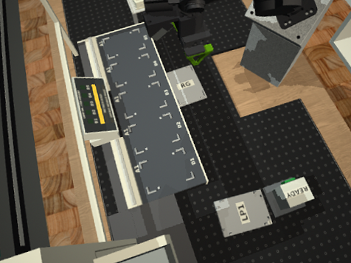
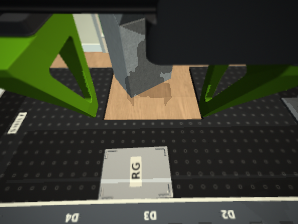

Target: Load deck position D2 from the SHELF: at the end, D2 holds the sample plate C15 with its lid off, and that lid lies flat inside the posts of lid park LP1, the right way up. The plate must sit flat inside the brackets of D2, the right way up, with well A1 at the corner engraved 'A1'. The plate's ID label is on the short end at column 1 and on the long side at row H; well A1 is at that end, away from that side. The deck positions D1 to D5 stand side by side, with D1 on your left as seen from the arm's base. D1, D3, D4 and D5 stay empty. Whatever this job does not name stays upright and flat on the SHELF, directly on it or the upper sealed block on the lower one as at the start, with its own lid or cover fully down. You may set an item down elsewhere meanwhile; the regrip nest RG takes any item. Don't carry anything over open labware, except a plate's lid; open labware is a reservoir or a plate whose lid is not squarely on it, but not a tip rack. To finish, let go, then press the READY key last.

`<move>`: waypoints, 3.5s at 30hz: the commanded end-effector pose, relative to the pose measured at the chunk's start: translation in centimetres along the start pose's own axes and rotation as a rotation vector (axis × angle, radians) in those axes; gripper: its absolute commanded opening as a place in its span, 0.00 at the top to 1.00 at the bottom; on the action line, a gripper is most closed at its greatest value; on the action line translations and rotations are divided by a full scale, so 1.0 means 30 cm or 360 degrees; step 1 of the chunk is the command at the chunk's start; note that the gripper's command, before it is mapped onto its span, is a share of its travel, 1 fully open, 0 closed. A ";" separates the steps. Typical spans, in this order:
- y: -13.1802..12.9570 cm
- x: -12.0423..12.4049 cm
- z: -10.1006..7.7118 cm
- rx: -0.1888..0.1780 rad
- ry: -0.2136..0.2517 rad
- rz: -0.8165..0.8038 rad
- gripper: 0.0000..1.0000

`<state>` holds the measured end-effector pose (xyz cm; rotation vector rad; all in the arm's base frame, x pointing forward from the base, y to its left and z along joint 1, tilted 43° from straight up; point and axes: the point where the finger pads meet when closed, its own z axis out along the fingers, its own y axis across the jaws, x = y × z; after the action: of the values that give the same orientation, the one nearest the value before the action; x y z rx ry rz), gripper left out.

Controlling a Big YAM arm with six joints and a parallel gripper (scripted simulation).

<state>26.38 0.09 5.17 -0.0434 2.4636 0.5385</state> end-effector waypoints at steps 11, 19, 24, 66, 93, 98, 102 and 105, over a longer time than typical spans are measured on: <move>-0.004 -0.007 0.021 0.0003 -0.0030 0.0355 0.00; -0.005 -0.007 0.021 0.0002 -0.0030 0.0546 0.00; -0.005 -0.007 0.021 0.0001 -0.0030 0.0705 0.00; -0.007 -0.005 0.058 -0.0007 -0.0032 0.1842 0.00; -0.051 -0.036 0.060 -0.0017 -0.0031 0.2442 0.00; -0.140 -0.032 0.060 -0.0012 -0.0032 0.2432 0.00; -0.210 -0.029 0.061 -0.0009 -0.0033 0.2432 0.00; -0.228 -0.028 0.060 -0.0008 -0.0033 0.2432 0.00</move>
<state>27.81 -3.98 1.04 1.9816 2.0163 1.0848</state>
